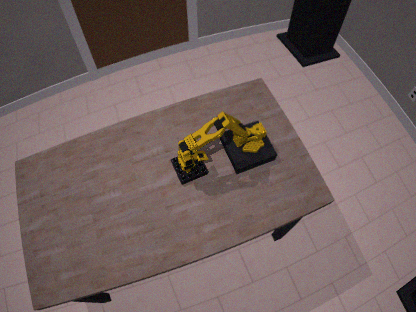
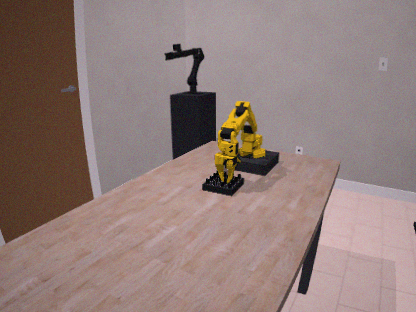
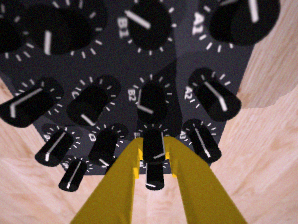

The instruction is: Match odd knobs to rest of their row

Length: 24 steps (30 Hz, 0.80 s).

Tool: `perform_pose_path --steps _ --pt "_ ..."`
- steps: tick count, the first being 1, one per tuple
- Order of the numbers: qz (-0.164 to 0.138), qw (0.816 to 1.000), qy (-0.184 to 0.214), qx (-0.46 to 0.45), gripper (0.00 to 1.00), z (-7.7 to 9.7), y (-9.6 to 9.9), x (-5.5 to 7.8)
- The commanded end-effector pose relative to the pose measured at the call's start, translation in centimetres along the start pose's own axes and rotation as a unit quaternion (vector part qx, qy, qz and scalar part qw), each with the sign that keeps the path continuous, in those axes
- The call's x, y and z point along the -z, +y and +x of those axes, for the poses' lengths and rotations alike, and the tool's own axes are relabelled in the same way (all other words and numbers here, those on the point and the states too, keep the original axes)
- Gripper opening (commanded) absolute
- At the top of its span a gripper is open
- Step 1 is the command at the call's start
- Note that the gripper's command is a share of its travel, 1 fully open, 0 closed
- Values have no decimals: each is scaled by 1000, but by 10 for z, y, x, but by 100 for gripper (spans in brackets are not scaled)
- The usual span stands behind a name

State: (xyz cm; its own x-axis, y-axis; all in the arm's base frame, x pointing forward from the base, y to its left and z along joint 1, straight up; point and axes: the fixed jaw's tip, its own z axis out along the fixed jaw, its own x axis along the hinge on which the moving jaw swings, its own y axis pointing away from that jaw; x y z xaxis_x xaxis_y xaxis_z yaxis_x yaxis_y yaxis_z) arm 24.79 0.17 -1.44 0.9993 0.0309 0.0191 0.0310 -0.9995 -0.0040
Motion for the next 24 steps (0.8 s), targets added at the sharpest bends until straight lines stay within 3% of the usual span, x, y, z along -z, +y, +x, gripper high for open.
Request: perform_pose_path --steps 1,24 --pt "-2 999 -9 37 1 -4 0 -2" --pt "0 979 -9 202 1 -2 -1 -2"
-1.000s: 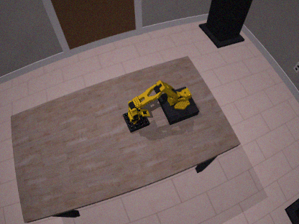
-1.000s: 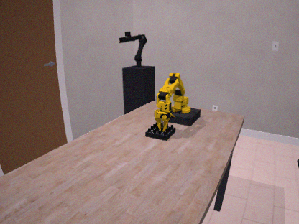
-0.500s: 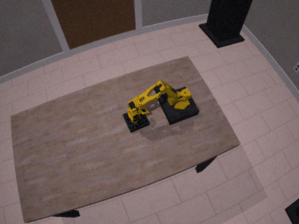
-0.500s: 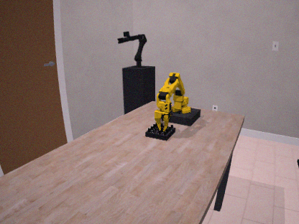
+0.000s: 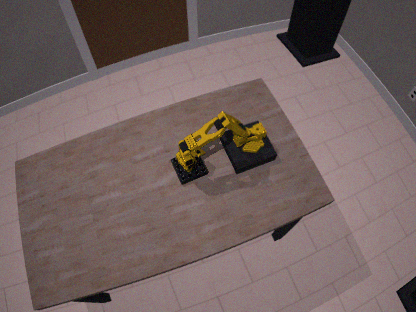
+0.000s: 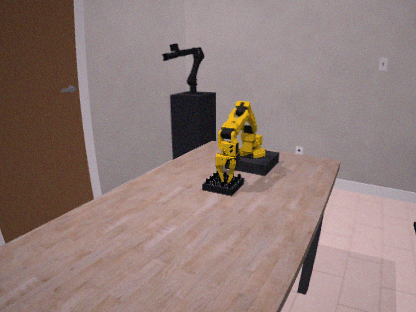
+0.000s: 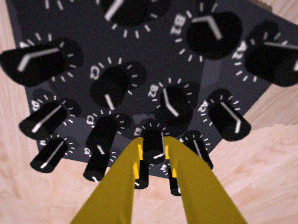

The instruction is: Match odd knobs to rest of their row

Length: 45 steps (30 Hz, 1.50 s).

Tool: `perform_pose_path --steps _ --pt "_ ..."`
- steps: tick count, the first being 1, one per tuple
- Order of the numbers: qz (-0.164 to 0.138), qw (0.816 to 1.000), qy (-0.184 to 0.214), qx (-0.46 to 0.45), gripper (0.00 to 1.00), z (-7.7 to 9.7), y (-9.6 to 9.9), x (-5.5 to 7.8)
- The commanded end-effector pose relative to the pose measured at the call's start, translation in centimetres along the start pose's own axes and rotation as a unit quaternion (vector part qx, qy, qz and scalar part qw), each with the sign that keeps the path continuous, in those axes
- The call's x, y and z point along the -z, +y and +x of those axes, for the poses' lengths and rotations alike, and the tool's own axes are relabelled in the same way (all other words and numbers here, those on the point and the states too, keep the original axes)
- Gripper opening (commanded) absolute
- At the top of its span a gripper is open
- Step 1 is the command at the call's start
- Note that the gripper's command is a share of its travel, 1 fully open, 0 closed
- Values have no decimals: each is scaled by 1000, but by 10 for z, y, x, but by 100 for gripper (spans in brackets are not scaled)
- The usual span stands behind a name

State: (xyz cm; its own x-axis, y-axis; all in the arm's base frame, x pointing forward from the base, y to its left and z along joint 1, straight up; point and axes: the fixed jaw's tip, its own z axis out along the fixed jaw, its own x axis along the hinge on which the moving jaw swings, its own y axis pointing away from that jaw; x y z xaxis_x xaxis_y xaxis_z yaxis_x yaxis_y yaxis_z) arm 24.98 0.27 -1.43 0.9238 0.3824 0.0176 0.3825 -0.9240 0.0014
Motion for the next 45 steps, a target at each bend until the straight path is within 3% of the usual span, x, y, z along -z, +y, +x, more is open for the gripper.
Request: perform_pose_path --steps 1,17,45 --pt "1 999 -8 31 1 -4 -1 -2" --pt "2 988 -8 153 1 -2 -1 -2" --pt "3 940 -7 341 1 0 -2 -2"
